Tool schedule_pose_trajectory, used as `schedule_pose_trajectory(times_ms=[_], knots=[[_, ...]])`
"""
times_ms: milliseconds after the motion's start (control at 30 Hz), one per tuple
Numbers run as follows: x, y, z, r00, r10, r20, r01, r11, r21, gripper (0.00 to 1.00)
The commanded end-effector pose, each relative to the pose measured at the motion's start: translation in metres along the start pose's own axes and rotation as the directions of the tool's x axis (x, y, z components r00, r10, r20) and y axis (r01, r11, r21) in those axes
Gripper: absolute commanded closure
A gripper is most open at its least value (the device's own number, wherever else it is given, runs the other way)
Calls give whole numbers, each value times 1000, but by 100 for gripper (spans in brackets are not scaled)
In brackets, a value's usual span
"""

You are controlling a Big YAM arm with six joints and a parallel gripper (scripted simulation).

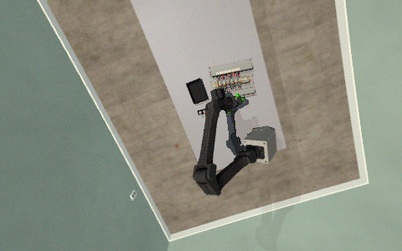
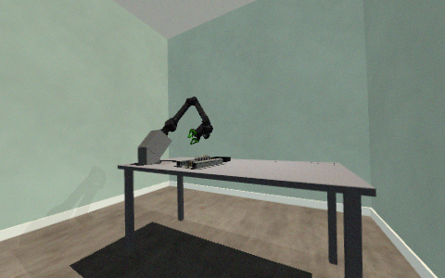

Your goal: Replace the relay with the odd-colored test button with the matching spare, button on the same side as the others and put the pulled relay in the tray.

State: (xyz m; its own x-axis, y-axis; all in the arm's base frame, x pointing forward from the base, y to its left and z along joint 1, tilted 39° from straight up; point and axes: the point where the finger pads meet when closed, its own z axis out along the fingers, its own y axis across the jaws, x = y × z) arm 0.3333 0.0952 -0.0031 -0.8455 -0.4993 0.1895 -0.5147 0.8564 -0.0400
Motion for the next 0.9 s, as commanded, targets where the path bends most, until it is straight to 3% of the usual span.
schedule_pose_trajectory(times_ms=[0, 533, 567, 867], knots=[[-1, -2, -2, 1000, 4, 6, -4, 1000, 1, 0], [-1, -2, -2, 1000, 4, 6, -4, 1000, 1, 0], [-6, -5, -7, 1000, 13, 21, -13, 1000, 4, 41], [-6, -5, -7, 1000, 13, 21, -13, 1000, 4, 41]])
